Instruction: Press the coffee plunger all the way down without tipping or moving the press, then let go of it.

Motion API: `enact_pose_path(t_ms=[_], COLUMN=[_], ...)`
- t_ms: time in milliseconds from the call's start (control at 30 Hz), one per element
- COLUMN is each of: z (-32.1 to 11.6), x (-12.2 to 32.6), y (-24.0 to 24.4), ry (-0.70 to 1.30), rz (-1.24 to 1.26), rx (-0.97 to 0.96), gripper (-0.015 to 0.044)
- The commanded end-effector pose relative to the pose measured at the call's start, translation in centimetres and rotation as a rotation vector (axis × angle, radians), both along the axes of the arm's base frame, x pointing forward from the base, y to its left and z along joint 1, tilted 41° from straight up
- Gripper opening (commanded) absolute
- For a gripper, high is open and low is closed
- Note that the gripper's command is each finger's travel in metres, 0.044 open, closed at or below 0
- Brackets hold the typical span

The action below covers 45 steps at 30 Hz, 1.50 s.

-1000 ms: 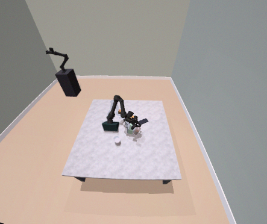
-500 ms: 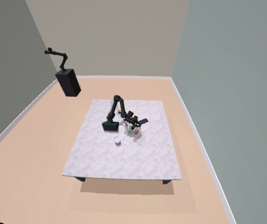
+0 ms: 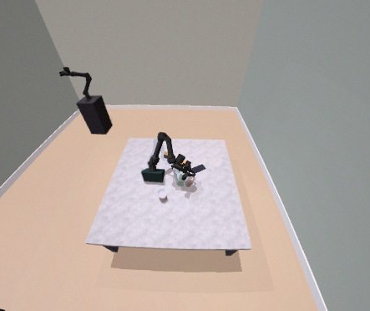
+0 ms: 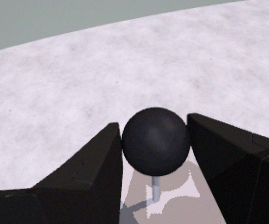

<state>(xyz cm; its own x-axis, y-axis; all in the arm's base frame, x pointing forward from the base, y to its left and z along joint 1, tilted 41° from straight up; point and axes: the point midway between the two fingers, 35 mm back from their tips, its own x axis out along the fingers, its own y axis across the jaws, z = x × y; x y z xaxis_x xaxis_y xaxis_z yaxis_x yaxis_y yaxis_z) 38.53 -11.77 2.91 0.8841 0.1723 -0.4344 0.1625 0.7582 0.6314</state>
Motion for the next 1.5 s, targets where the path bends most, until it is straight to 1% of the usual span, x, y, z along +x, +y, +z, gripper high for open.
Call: enact_pose_path(t_ms=[0, 300, 1167, 1467], z=[0.0, 0.5, 0.6, -0.5], x=[0.0, 0.6, 1.0, 0.5], y=[0.0, -0.7, -1.1, 0.0], ry=[0.002, 0.036, 0.036, 0.043], rz=[0.001, 0.022, 0.023, 0.025], rx=[0.001, 0.017, 0.017, 0.023], gripper=[0.0126, 0.0126, 0.0126, 0.0126])
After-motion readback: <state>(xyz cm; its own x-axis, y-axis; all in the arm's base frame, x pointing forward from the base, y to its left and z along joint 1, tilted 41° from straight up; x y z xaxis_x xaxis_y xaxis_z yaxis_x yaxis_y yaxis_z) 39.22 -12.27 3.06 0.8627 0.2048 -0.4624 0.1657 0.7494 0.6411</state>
